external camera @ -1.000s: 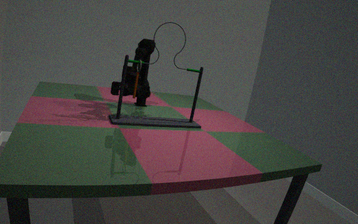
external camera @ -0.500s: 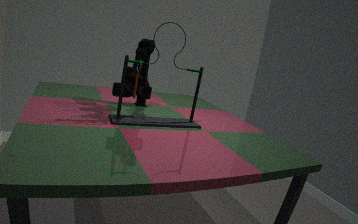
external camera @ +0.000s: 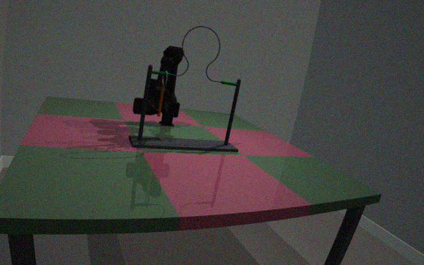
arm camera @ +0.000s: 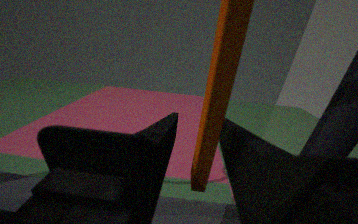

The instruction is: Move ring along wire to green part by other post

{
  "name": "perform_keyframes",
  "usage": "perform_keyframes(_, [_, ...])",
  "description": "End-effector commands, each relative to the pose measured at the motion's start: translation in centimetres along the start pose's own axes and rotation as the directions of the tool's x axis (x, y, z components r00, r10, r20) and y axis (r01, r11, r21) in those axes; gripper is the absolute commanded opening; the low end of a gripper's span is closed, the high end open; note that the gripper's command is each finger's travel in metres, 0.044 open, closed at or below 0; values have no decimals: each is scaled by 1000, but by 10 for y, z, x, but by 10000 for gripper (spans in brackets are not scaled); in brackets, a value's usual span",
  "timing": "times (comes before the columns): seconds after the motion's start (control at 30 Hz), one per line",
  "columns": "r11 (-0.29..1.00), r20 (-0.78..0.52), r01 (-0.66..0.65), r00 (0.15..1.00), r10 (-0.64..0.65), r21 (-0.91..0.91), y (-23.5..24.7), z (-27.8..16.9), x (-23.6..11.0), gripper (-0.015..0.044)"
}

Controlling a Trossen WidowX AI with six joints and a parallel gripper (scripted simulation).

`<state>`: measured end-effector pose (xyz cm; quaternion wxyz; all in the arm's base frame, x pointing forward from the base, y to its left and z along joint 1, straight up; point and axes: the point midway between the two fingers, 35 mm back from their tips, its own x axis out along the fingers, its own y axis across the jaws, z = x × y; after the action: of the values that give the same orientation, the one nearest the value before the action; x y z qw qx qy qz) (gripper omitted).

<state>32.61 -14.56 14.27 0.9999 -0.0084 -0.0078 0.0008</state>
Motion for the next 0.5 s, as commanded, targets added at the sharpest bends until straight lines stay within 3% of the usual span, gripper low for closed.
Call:
perform_keyframes(0.0, [1000,-1,3,1000,-3,5,-1,0,0,160])
perform_keyframes(0.2, [1000,-1,3,1000,-3,5,-1,0,0,160])
perform_keyframes(0.47, [1000,0,0,1000,0,0,0,0,0,-50])
